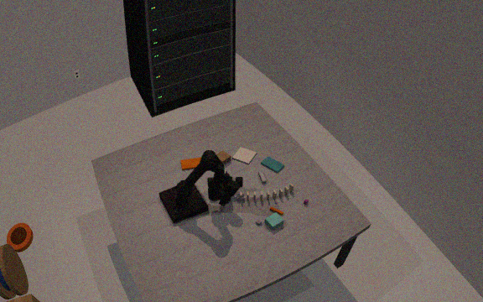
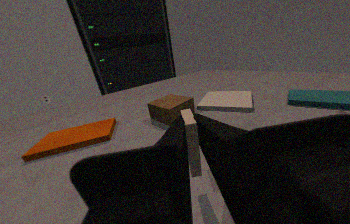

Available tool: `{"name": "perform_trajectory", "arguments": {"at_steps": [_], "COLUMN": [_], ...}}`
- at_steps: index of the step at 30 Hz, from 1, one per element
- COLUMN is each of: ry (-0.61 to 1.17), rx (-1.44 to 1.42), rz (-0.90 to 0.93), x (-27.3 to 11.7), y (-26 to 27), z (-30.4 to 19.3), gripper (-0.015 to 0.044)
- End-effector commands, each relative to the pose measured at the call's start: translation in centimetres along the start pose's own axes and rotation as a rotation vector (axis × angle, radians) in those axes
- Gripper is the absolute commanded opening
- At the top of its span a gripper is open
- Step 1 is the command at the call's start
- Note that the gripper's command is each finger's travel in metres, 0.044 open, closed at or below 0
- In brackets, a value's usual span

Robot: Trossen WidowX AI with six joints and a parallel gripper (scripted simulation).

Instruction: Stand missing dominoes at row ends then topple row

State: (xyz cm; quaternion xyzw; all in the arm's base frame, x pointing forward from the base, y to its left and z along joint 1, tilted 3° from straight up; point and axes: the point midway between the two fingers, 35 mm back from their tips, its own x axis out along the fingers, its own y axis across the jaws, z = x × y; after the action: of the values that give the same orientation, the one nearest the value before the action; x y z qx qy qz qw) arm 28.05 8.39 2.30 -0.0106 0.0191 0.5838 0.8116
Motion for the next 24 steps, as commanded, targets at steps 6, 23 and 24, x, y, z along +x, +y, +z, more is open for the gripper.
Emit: {"name": "perform_trajectory", "arguments": {"at_steps": [6, 23, 24], "ry": [0.002, 0.002, 0.002], "rx": [0.004, 0.004, 0.004], "rz": [-0.003, -0.003, -0.003], "x": [0.1, 0.1, 0.1], "y": [0.6, 0.7, 0.7], "z": [-2.1, -2.3, -2.3], "gripper": [0.0021, 0.0153, 0.0179]}}
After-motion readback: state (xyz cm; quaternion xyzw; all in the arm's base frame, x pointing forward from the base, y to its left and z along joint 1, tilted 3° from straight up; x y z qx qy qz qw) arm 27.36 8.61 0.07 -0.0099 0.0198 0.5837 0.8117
